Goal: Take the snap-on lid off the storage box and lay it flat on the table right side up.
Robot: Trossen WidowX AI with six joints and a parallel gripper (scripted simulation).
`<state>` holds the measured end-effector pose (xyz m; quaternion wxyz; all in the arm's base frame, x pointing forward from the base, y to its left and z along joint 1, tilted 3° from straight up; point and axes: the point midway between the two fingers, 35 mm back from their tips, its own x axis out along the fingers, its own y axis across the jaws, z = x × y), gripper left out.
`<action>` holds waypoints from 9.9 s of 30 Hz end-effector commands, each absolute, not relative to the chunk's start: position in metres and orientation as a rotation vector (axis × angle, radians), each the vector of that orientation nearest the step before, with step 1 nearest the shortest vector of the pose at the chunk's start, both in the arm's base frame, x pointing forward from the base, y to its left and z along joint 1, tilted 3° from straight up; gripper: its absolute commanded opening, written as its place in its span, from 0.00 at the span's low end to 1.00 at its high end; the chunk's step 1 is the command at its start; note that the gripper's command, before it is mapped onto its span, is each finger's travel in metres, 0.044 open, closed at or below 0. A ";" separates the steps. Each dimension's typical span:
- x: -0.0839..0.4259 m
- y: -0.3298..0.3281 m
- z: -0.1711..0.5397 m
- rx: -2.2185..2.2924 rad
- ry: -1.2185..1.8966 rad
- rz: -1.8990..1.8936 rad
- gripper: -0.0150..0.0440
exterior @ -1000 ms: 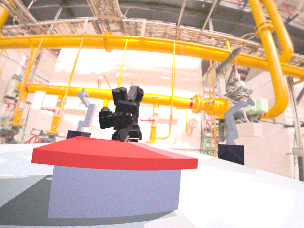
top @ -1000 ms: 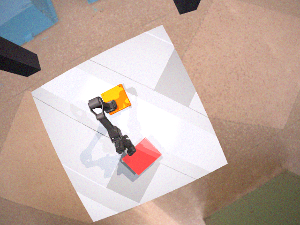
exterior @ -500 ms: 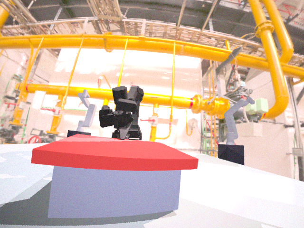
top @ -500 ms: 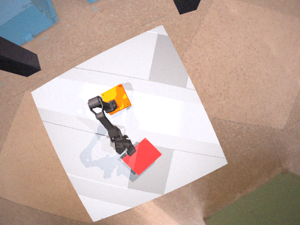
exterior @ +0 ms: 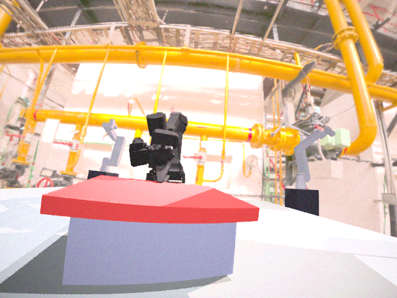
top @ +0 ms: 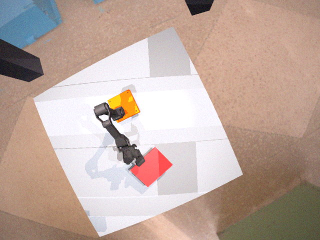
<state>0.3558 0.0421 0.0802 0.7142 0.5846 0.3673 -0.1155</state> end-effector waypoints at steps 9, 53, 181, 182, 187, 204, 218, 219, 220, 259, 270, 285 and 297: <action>0.357 0.043 0.080 1.295 0.814 -0.256 0.25; 0.360 0.044 0.080 1.295 0.813 -0.256 0.25; 0.397 0.066 0.219 1.300 0.808 -0.253 0.25; 0.397 0.067 0.221 1.300 0.808 -0.253 0.25; 0.397 0.067 0.223 1.300 0.808 -0.253 0.25; 0.380 0.095 0.215 1.303 0.810 -0.253 0.25; 0.366 0.119 0.213 1.306 0.812 -0.253 0.25; 0.365 0.121 0.213 1.306 0.812 -0.253 0.25; 0.364 0.123 0.213 1.306 0.812 -0.253 0.25; 0.325 0.190 0.210 1.313 0.818 -0.253 0.25; 0.313 0.209 0.210 1.315 0.820 -0.253 0.25; 0.298 0.235 0.209 1.317 0.822 -0.253 0.25; 0.286 0.256 0.209 1.319 0.824 -0.253 0.25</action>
